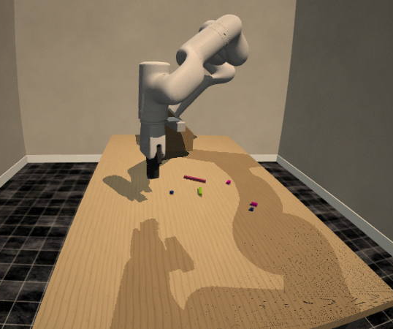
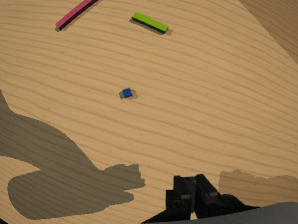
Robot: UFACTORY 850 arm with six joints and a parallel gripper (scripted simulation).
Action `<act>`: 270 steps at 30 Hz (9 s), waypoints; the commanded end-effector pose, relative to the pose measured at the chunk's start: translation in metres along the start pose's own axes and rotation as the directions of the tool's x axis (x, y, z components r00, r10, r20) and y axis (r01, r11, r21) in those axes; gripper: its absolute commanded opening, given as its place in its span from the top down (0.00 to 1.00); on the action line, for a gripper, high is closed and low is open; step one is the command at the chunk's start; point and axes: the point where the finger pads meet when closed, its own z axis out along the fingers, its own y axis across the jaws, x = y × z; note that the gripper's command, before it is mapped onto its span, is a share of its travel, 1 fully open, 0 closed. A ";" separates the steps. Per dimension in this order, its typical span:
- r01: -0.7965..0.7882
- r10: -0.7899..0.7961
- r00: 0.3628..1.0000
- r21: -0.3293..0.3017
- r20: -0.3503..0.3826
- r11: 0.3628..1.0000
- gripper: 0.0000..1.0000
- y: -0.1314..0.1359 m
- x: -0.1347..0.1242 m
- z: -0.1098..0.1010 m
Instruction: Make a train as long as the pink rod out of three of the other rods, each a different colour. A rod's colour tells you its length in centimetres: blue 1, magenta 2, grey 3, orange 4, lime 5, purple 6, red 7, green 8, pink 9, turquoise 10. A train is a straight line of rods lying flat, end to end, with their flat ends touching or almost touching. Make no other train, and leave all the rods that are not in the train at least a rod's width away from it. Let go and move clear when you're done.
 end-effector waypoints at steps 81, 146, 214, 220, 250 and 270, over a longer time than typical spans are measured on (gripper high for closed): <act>-0.953 0.953 0.302 -0.006 0.004 0.302 0.96 -0.035 0.096 0.067; -0.953 0.953 0.303 -0.006 0.004 0.303 0.96 -0.034 0.097 0.086; -0.953 0.953 0.303 -0.006 0.004 0.303 0.96 -0.034 0.097 0.099; -0.953 0.953 0.303 -0.006 0.004 0.303 0.96 -0.034 0.097 0.099; -0.953 0.953 0.303 -0.006 0.004 0.303 0.76 -0.034 0.097 0.099; -0.953 0.953 0.303 -0.006 0.004 0.303 0.76 -0.034 0.098 0.043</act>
